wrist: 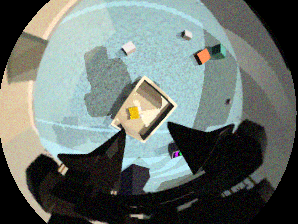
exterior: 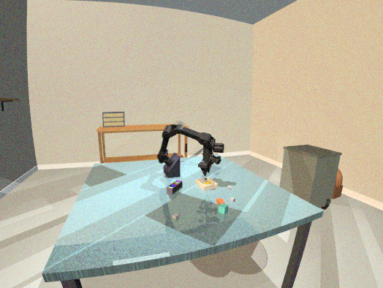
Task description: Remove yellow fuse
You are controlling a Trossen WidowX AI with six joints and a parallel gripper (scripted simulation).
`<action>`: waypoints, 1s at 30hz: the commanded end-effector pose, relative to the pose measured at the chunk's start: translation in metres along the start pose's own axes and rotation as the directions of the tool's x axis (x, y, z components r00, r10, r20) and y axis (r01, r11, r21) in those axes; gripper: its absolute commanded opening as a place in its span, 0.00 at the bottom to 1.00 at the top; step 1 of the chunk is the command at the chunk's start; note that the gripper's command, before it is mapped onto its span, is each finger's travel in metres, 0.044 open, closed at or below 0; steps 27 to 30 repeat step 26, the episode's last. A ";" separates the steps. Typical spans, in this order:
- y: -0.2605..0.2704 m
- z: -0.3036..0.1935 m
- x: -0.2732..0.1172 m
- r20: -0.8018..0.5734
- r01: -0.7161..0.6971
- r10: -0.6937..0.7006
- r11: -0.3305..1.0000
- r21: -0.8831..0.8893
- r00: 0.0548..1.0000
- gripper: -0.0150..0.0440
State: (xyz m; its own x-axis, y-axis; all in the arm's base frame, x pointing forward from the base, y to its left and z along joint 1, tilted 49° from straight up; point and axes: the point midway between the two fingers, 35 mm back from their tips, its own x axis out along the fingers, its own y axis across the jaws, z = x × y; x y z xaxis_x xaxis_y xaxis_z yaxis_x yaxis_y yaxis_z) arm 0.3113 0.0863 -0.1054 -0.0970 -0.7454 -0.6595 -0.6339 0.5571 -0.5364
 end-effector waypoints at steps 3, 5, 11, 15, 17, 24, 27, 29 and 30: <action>0.000 0.000 -0.012 0.008 -0.002 0.002 1.000 0.007 1.000 0.81; 0.000 0.000 -0.012 0.008 -0.002 0.002 1.000 0.007 1.000 0.81; 0.000 0.000 -0.011 0.006 0.002 -0.002 1.000 -0.001 1.000 0.81; 0.000 0.000 -0.011 0.006 0.002 -0.002 1.000 -0.001 1.000 0.81; 0.000 0.000 -0.011 0.006 0.002 -0.002 1.000 -0.001 1.000 0.81; 0.000 0.000 -0.011 0.006 0.002 -0.002 1.000 -0.001 1.000 0.81; 0.000 0.000 -0.011 0.006 0.002 -0.002 1.000 -0.001 1.000 0.81; 0.000 0.000 -0.011 0.006 0.002 -0.002 1.000 -0.001 1.000 0.81; 0.000 0.000 -0.011 0.006 0.002 -0.002 1.000 -0.001 1.000 0.81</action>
